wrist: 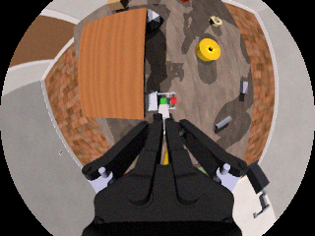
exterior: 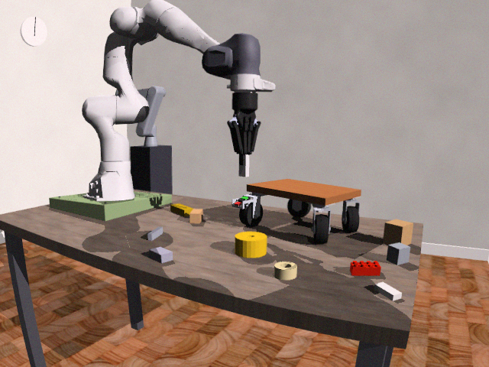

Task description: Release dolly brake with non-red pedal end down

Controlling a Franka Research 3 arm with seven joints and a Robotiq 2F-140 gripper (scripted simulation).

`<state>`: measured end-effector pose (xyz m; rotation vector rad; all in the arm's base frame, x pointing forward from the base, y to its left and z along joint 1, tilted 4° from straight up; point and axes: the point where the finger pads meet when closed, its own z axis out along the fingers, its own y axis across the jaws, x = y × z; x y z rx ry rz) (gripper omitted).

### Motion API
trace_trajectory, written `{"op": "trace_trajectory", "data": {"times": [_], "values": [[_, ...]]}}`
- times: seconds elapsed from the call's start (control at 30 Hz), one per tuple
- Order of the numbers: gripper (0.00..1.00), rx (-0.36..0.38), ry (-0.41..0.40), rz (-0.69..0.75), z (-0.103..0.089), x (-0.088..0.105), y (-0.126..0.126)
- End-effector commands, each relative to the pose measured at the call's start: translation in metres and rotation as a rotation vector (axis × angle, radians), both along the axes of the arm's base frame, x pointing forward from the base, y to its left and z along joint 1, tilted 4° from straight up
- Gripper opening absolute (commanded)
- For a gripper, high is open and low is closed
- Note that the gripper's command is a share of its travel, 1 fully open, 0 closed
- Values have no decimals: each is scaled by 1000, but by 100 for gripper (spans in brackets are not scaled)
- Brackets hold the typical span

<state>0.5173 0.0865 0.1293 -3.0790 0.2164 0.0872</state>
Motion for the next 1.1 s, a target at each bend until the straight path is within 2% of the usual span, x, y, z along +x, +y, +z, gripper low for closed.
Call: {"op": "trace_trajectory", "data": {"times": [0.0,0.73,1.07], "values": [[0,-3,-5,-5,-6,1,0],[0,-3,-5,-5,-46,0,3],[0,-3,-5,-5,-56,0,3]]}}
